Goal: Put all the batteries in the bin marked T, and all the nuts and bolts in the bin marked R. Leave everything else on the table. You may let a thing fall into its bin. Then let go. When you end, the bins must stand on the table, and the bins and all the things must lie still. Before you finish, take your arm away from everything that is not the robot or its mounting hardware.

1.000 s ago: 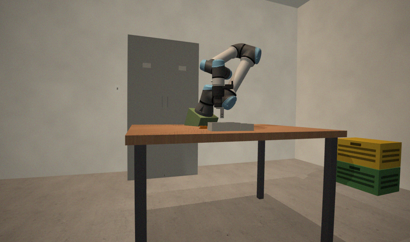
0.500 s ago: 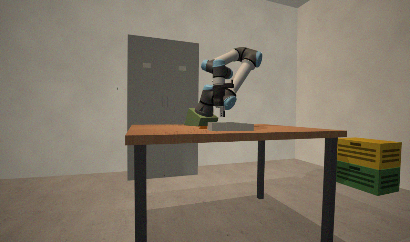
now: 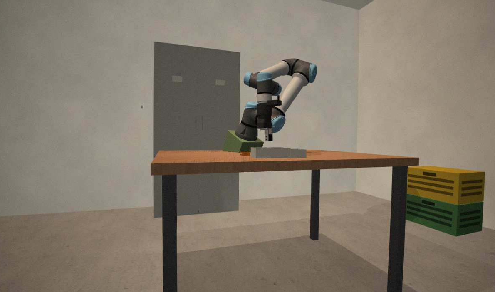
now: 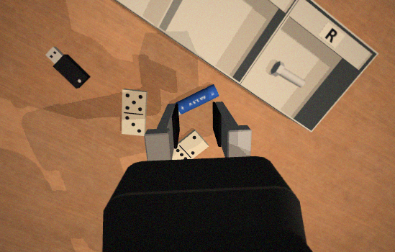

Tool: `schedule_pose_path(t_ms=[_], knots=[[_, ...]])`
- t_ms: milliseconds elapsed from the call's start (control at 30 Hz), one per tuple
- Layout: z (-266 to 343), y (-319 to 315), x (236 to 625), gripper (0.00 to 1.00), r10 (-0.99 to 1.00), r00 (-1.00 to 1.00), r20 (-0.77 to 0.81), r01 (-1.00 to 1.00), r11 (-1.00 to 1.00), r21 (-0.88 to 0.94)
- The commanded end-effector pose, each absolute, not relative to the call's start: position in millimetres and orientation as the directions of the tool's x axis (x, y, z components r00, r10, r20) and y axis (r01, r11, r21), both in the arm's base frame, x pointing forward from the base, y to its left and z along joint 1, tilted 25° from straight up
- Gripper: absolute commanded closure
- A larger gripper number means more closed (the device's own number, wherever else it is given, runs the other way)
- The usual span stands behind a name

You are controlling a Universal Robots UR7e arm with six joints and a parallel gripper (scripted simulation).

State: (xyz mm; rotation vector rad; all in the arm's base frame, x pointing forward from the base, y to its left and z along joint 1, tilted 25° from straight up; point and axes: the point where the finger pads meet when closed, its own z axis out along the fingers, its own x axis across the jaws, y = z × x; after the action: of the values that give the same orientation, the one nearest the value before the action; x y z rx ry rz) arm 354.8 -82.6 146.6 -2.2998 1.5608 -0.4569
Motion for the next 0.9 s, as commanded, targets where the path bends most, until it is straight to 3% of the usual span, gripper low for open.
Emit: schedule_pose_path(t_ms=[0,867], knots=[[146.2,-82.7,354.8,0.40,-0.976,0.216,0.015,-0.875,-0.200,-0.442],[147.2,-82.5,354.1,0.40,-0.943,-0.255,-0.214,-0.859,0.322,-0.397]])
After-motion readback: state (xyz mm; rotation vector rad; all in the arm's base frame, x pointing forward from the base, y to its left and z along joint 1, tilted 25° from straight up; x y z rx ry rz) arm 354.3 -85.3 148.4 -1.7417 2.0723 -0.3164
